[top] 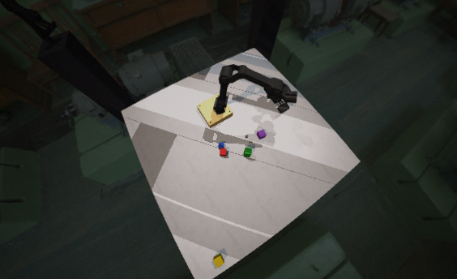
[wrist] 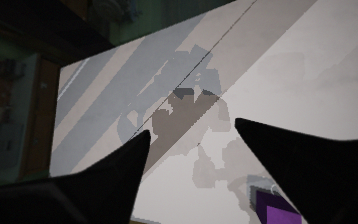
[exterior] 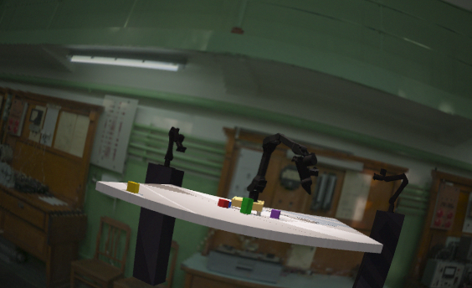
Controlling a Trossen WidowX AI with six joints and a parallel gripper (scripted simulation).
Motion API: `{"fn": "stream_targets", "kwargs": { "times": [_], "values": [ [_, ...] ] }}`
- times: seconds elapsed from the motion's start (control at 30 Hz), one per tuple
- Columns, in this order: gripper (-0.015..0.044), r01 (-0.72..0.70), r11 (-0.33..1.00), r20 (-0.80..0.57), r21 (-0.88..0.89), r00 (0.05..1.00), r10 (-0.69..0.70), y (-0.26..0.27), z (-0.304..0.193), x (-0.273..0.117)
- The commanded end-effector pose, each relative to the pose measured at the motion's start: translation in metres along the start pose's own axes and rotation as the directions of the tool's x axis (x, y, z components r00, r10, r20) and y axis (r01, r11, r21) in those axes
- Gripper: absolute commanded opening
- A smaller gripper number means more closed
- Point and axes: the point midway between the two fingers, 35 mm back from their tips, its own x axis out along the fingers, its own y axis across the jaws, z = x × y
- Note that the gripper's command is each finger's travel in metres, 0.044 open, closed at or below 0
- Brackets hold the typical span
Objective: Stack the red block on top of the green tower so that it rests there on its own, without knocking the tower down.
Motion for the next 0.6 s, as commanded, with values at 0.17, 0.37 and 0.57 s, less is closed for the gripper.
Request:
{"fn": "stream_targets", "kwargs": {
  "times": [0.17, 0.37, 0.57],
  "values": [
    [0.0440, 0.144, 0.940, -0.049, 0.309, 0.990, -0.136, -0.052, -0.051, -0.034],
    [0.0440, 0.243, 0.821, -0.105, 0.517, 0.970, -0.221, -0.084, -0.094, -0.061],
    [0.0440, 0.323, 0.646, -0.173, 0.692, 0.943, -0.285, -0.107, -0.142, -0.089]
  ]
}}
